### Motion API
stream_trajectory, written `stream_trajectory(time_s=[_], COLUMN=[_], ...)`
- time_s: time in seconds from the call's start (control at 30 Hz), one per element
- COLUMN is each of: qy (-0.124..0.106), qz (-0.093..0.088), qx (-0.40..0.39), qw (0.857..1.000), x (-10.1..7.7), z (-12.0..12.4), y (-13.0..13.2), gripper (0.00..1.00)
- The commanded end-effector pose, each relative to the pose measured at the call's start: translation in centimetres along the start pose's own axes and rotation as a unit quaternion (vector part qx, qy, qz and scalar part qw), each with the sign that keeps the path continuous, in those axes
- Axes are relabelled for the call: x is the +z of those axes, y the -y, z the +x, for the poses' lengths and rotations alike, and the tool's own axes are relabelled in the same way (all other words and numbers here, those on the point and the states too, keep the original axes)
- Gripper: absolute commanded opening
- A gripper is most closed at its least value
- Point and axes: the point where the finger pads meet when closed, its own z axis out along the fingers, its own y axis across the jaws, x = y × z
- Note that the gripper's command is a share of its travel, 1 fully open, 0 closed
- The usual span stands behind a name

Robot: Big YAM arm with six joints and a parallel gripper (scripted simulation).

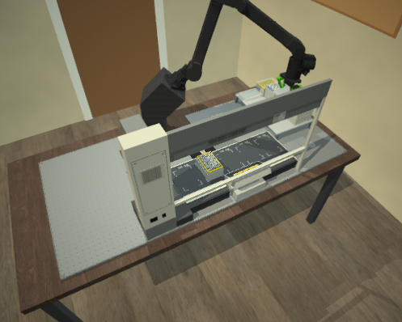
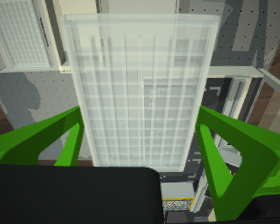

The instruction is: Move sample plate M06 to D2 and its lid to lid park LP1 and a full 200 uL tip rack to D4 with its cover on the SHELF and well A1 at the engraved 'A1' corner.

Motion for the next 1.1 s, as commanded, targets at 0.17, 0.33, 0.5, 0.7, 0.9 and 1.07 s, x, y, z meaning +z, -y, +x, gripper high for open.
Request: stream_trajectory(time_s=[0.17,0.33,0.5,0.7,0.9,1.07], qy=[0.030,0.029,0.029,0.028,0.028,0.027], qz=[0.019,0.019,0.019,0.020,0.020,0.020], qx=[-0.007,-0.007,-0.008,-0.008,-0.008,-0.008], qw=[0.999,0.999,0.999,0.999,0.999,0.999], x=[-2.4,-2.3,-2.2,-2.1,-2.0,-2.0], z=[0.5,1.7,2.6,3.8,5.2,6.1], y=[0.8,0.8,0.8,0.9,0.9,0.9], gripper=[0.00,0.00,0.00,0.00,0.00,0.00])
